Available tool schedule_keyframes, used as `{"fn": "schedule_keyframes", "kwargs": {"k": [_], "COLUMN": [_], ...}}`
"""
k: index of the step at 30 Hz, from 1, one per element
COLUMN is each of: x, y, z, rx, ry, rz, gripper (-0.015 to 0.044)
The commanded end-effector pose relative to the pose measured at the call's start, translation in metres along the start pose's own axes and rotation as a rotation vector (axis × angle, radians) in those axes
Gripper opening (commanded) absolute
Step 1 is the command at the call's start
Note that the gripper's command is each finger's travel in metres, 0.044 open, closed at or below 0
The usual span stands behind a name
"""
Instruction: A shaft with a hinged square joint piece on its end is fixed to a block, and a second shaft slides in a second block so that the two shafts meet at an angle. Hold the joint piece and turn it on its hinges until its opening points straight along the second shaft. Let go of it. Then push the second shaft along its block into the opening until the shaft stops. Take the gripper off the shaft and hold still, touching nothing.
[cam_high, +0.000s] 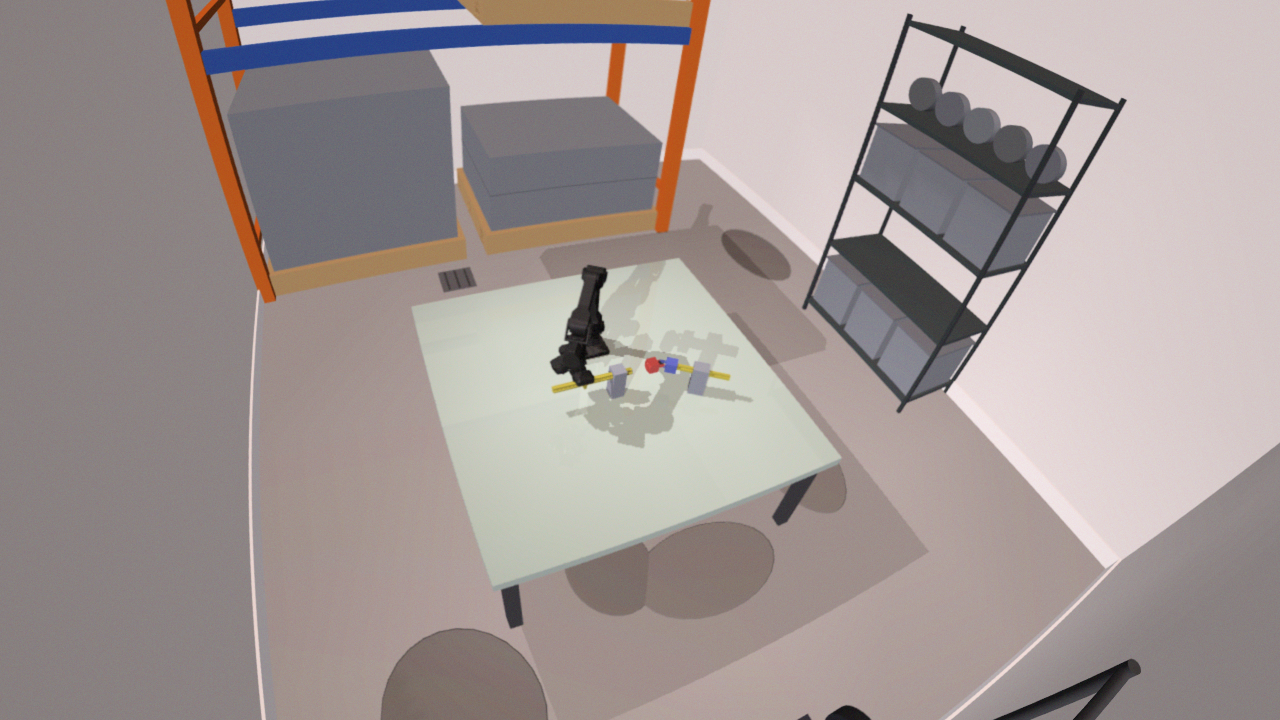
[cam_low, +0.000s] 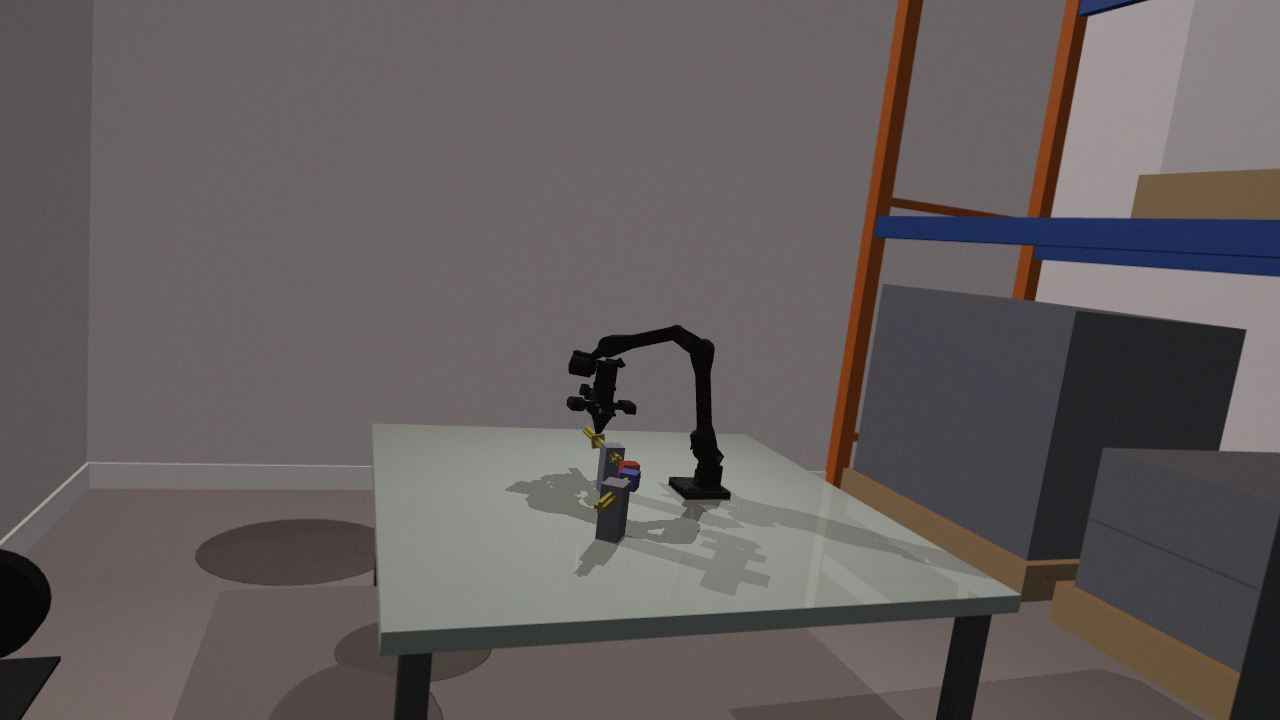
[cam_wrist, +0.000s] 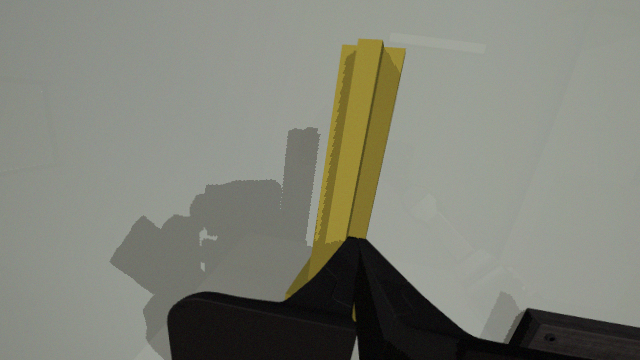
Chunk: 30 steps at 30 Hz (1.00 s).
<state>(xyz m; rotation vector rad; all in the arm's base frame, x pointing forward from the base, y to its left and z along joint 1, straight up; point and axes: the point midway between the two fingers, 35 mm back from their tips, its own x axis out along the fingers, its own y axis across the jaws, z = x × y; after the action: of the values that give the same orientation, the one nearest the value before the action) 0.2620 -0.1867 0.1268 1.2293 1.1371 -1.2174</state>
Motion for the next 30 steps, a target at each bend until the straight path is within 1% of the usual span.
{"fn": "schedule_keyframes", "kwargs": {"k": [1, 6, 11, 14, 17, 27, 30], "x": [0.005, 0.005, -0.024, -0.025, -0.036, -0.106, -0.116], "y": [-0.001, -0.001, 0.0, 0.0, 0.001, -0.001, -0.003], "z": [-0.001, -0.001, -0.001, -0.001, 0.0, 0.0, -0.001], "rx": [0.001, 0.004, 0.006, 0.006, -0.04, -0.363, -0.409], "ry": [0.004, 0.013, 0.018, 0.019, 0.012, -0.049, -0.06], "rz": [-0.005, -0.016, -0.023, -0.024, -0.013, 0.051, 0.059], "gripper": [0.0, 0.0, 0.0, 0.0, 0.0079, 0.0341, 0.042]}}
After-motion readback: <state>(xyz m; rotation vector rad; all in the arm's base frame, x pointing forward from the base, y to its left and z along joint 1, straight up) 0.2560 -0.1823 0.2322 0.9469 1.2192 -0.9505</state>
